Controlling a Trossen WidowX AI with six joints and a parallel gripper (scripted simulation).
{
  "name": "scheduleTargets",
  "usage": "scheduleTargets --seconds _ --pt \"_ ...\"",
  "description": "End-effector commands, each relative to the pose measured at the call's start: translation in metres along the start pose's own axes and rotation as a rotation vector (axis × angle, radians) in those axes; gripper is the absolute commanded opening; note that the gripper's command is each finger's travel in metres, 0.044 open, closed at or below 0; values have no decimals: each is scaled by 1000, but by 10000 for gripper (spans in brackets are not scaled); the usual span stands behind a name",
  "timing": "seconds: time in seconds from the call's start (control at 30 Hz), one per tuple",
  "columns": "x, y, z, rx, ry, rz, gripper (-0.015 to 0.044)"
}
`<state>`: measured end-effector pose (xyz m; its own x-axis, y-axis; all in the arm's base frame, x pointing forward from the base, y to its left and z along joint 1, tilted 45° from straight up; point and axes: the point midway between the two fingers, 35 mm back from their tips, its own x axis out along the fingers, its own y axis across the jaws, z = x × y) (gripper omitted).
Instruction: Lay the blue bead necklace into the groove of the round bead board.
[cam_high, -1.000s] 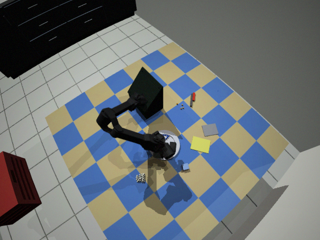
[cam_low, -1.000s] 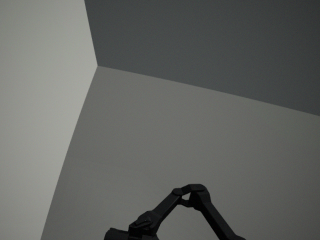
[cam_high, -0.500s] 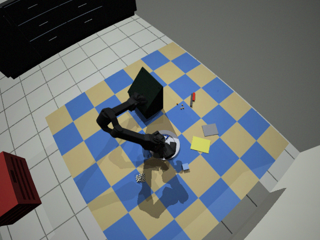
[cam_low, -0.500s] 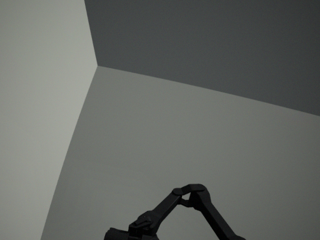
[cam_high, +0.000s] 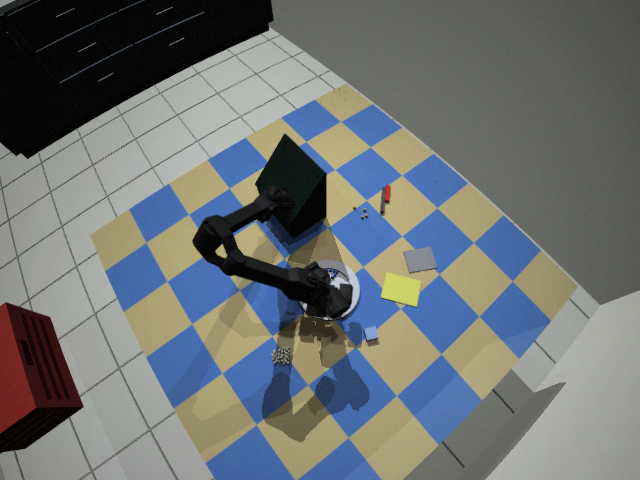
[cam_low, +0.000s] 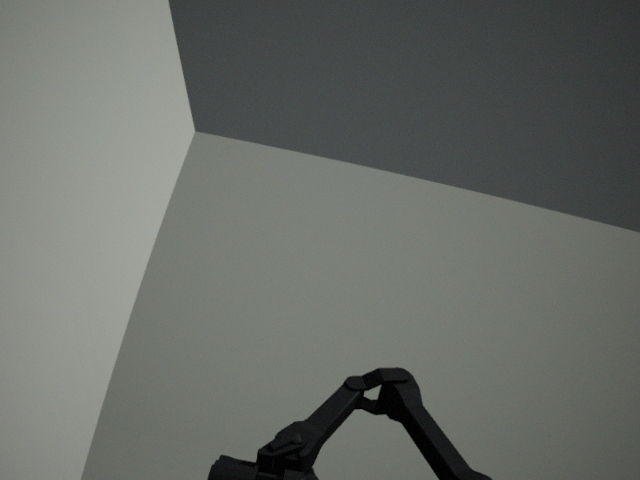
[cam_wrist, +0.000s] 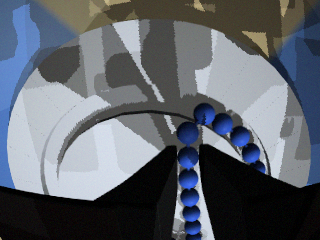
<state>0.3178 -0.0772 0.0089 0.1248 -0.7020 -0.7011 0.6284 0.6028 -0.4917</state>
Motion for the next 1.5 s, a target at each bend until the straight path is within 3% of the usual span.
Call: scheduleTargets --seconds 0.0,1.33,1.47 --pt "0 0 0 1 0 0 0" --pt "0 14 26 -6 -2 2 0" --pt "-2 13 26 -1 -1 0 105"
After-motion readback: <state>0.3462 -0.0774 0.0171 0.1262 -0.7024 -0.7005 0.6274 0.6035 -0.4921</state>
